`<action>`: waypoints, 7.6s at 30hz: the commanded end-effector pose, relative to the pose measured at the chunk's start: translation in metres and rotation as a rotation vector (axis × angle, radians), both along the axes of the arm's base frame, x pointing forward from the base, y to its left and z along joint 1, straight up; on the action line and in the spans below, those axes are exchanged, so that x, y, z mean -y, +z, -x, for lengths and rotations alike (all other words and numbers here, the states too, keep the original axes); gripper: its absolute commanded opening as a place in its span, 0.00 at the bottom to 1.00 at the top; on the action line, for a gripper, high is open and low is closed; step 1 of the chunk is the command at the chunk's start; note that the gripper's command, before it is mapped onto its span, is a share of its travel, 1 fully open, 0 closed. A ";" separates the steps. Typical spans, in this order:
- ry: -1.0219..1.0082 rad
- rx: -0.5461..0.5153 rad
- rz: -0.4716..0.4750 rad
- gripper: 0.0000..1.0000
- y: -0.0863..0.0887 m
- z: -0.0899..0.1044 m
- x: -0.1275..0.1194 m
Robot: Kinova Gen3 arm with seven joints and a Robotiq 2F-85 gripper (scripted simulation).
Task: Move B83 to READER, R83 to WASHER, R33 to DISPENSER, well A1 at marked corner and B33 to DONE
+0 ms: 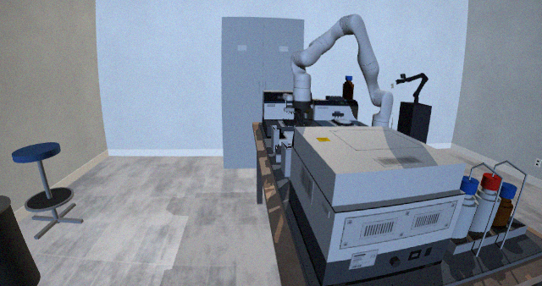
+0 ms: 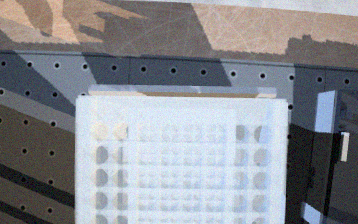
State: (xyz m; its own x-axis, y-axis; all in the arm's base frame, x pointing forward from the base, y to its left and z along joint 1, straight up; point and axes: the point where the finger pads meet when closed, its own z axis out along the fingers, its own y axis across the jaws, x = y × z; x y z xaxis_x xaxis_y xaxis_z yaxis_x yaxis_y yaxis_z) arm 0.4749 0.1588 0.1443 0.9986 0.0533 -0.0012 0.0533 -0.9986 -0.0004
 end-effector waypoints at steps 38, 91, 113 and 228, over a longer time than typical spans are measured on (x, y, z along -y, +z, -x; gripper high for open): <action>0.000 0.002 -0.001 0.94 0.043 0.000 0.000; 0.371 0.002 0.000 0.94 0.043 0.022 0.138; 0.534 0.002 0.000 0.94 0.043 0.033 0.203; 1.345 0.001 0.000 0.94 0.044 0.080 0.535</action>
